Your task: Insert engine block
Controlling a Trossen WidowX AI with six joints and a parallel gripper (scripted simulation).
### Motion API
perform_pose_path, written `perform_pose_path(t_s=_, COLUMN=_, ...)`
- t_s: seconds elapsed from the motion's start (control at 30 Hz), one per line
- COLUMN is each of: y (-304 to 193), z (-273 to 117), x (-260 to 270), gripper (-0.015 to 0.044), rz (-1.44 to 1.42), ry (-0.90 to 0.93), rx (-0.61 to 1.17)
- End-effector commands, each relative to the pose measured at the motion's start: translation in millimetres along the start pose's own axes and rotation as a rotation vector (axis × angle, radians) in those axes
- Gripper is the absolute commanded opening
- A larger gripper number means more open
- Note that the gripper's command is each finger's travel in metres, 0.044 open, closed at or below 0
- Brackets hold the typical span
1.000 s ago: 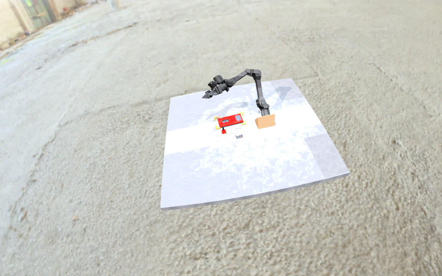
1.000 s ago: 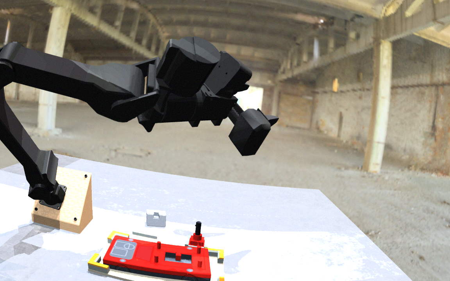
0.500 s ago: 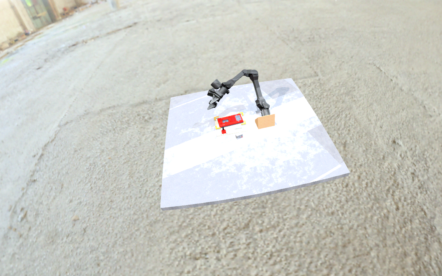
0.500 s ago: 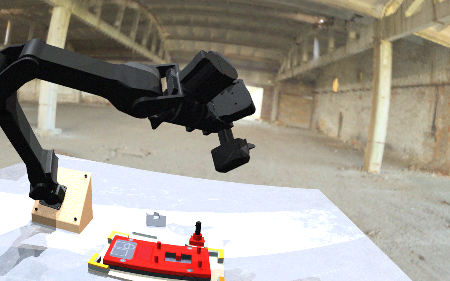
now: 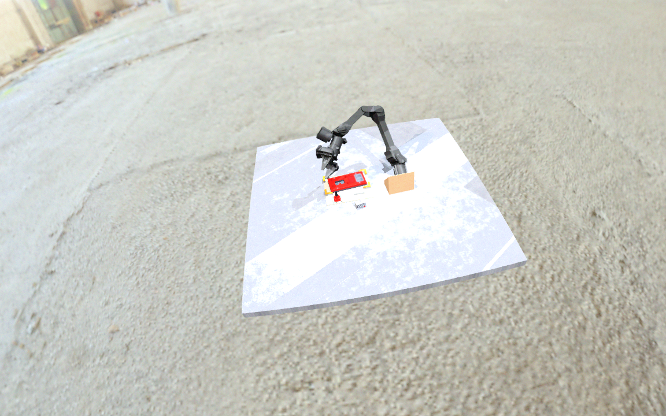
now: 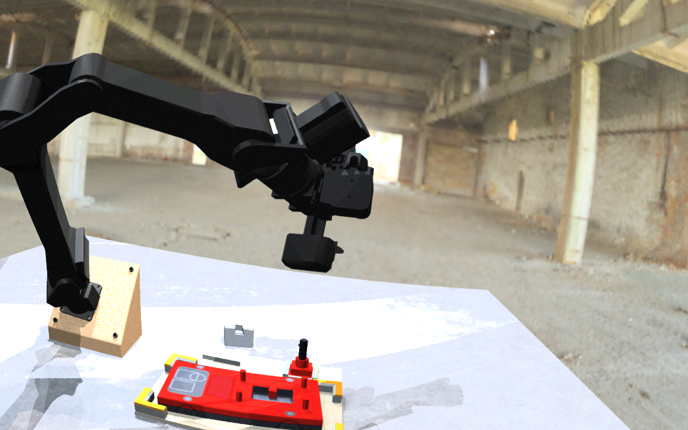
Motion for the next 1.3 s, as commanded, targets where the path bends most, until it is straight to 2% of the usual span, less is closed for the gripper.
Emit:
perform_pose_path(t_s=0.0, y=-11.7, z=10.9, x=1.1, gripper=0.044, rz=0.112, ry=-0.078, rx=0.063)
perform_pose_path(t_s=0.37, y=-48.8, z=30.5, x=4.9, gripper=0.044, rz=0.352, ry=-0.312, rx=0.18)
perform_pose_path(t_s=0.67, y=-77.9, z=42.1, x=4.5, gripper=0.044, rz=0.539, ry=-0.552, rx=0.198)
perform_pose_path(t_s=0.97, y=-105.1, z=48.7, x=3.9, gripper=0.044, rz=0.684, ry=-0.803, rx=0.128)
perform_pose_path(t_s=1.27, y=-129.7, z=51.2, x=4.4, gripper=0.044, rz=0.781, ry=-1.038, rx=-0.041)
Point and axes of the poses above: the point midway between the two fingers, 35 mm back from their tips, its own z axis out along the fingers, its own x axis across the jaws, y = z × x, the point moved 7 cm from there along -z, back along the fingers, and after that the axes turned 7 degrees about -z, right-handed, at the moved point
